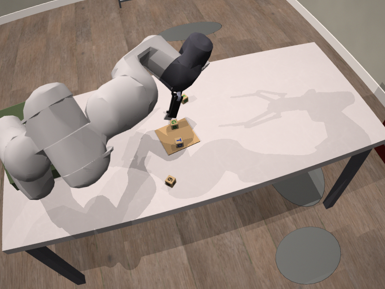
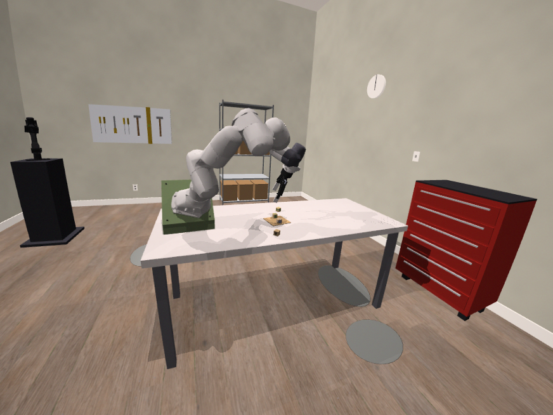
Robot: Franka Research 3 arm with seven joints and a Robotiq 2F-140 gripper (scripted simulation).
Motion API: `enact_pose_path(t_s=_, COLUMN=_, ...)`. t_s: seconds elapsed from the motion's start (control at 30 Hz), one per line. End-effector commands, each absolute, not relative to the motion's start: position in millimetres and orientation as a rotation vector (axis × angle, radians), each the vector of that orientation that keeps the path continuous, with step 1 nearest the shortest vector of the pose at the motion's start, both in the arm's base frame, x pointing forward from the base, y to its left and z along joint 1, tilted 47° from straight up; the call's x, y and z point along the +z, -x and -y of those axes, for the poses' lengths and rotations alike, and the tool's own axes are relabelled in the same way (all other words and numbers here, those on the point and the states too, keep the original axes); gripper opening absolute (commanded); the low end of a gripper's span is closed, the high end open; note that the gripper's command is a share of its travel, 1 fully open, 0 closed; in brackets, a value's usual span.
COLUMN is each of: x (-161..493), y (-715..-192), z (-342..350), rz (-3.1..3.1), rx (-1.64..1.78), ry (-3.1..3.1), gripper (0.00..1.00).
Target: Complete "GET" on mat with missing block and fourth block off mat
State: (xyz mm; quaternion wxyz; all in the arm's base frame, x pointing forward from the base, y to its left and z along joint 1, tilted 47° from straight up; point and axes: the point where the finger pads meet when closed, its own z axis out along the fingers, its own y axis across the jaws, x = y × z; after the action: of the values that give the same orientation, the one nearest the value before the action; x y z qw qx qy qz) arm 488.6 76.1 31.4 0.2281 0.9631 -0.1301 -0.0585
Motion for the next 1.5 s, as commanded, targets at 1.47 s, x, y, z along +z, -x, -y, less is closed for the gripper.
enact_pose_path(t_s=1.47, x=-125.0, y=-573.9, z=-111.4, rz=-0.255, rx=0.504, ry=-2.274, gripper=1.00)
